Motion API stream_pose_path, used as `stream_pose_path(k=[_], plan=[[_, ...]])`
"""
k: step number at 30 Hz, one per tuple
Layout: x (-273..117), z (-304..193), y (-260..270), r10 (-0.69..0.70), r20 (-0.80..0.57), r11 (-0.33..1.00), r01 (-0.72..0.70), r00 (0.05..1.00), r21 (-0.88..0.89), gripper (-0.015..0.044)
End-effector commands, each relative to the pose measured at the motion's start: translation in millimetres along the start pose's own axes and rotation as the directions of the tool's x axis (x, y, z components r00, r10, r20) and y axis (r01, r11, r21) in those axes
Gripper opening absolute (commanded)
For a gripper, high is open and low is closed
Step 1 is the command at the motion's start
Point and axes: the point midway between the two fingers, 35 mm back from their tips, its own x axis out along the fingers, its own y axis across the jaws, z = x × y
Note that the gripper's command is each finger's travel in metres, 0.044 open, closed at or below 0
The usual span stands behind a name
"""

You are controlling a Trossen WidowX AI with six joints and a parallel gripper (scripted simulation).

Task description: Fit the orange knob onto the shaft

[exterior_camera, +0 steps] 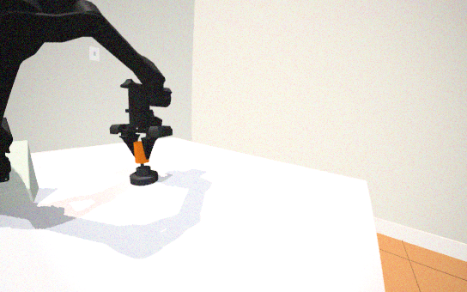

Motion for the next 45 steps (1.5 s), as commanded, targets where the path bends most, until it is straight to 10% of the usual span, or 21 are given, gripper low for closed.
stream_pose_path(k=[1,45], plan=[[-2.5,1.4,-1.2,-0.004,0.008,1.0,0.005,1.0,-0.002,0.0],[1.7,-1.5,-0.3,-0.005,0.008,0.978,0.006,1.0,-0.21,0.0]])
